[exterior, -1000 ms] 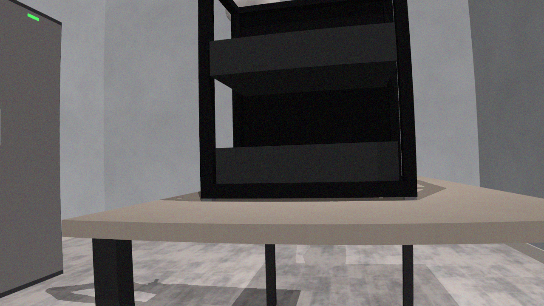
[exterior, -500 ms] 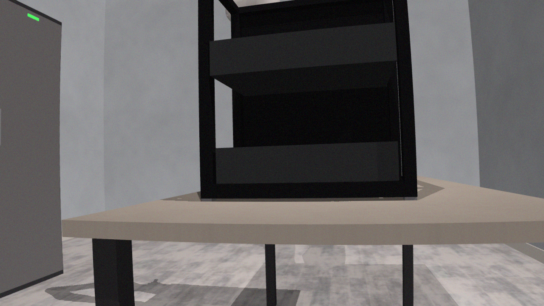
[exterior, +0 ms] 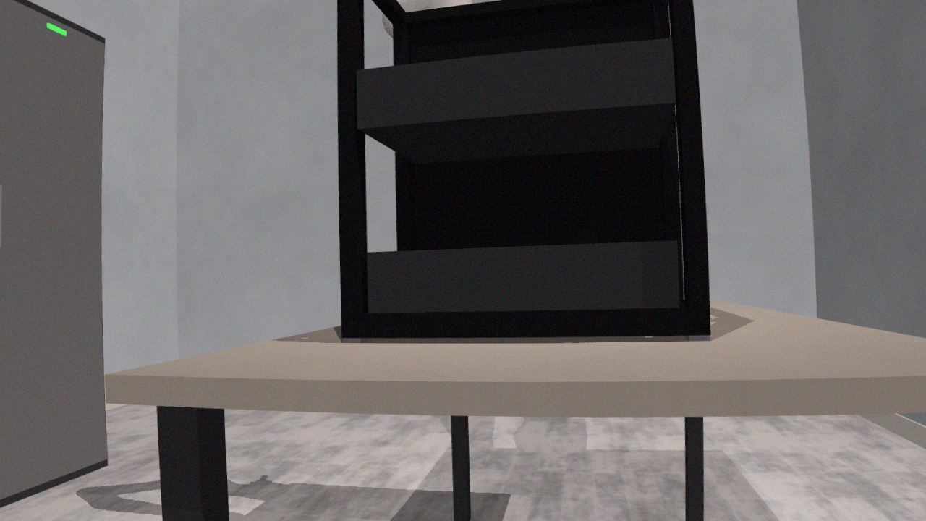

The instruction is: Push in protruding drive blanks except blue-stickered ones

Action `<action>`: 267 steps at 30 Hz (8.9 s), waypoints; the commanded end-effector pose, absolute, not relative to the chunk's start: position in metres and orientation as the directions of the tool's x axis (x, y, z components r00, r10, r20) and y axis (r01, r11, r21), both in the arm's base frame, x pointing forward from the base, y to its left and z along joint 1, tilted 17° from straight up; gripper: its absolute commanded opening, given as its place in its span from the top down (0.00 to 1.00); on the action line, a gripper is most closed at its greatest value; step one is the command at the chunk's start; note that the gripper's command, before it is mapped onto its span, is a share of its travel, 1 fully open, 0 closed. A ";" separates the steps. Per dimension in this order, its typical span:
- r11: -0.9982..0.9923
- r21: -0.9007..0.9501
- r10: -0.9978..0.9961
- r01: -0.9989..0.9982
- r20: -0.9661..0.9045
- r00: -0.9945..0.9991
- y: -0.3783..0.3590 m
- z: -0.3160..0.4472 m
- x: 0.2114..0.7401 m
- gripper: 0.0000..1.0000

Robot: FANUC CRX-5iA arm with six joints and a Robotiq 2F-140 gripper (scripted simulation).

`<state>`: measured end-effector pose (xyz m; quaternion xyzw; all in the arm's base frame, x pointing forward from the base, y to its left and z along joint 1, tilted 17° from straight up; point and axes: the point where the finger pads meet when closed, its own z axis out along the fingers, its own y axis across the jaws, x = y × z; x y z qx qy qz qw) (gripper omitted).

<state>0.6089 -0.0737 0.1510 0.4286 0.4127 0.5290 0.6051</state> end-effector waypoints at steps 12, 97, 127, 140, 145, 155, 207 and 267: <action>0.072 0.955 0.994 -0.287 -0.046 0.099 -0.143 0.152 0.599 0.00; 0.072 0.955 0.994 -0.287 -0.046 0.099 -0.163 0.152 0.596 0.00; 0.072 0.955 0.994 -0.287 -0.046 0.099 -0.163 0.152 0.596 1.00; 0.072 0.955 0.994 -0.287 -0.046 0.099 -0.163 0.152 0.596 1.00; 0.072 0.955 0.994 -0.287 -0.046 0.099 -0.163 0.152 0.596 1.00; 0.072 0.955 0.994 -0.287 -0.046 0.099 -0.136 0.150 0.579 1.00; 0.072 0.955 0.994 -0.287 -0.046 0.099 -0.137 0.162 0.616 1.00; 0.072 0.955 0.994 -0.287 -0.046 0.099 -0.140 0.171 0.644 1.00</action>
